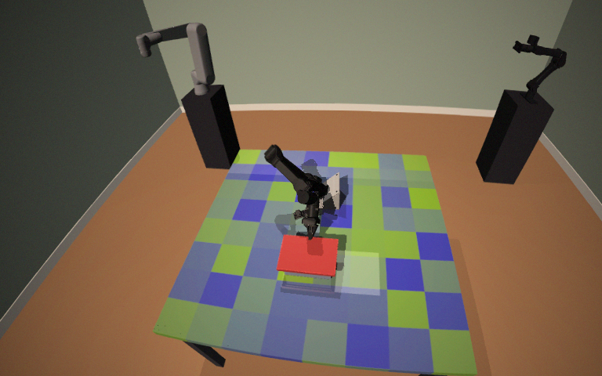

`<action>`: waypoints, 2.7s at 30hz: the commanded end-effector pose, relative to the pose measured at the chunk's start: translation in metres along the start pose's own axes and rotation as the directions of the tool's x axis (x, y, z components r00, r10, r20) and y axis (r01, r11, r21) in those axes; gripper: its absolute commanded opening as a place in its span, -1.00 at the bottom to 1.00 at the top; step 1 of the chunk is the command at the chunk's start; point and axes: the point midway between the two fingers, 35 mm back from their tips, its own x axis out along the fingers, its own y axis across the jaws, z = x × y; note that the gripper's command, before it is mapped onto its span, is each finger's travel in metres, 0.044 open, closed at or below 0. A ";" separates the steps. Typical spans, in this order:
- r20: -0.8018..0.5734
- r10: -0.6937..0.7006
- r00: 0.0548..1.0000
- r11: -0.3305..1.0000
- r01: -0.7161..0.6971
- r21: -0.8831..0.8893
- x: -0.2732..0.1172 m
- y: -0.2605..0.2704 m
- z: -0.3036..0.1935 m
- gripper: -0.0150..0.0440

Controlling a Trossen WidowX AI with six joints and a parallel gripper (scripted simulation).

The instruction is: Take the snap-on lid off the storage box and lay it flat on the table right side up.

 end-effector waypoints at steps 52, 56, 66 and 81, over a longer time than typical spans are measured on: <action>-0.006 0.005 1.000 1.000 -0.005 -0.001 -0.020 0.035 0.000 -0.49; -0.006 0.005 1.000 1.000 -0.005 -0.001 -0.022 0.040 0.000 -0.49; -0.006 0.005 1.000 1.000 -0.005 0.000 -0.025 0.055 0.000 -0.49; -0.007 0.005 1.000 1.000 -0.005 0.000 -0.036 0.071 0.000 -0.49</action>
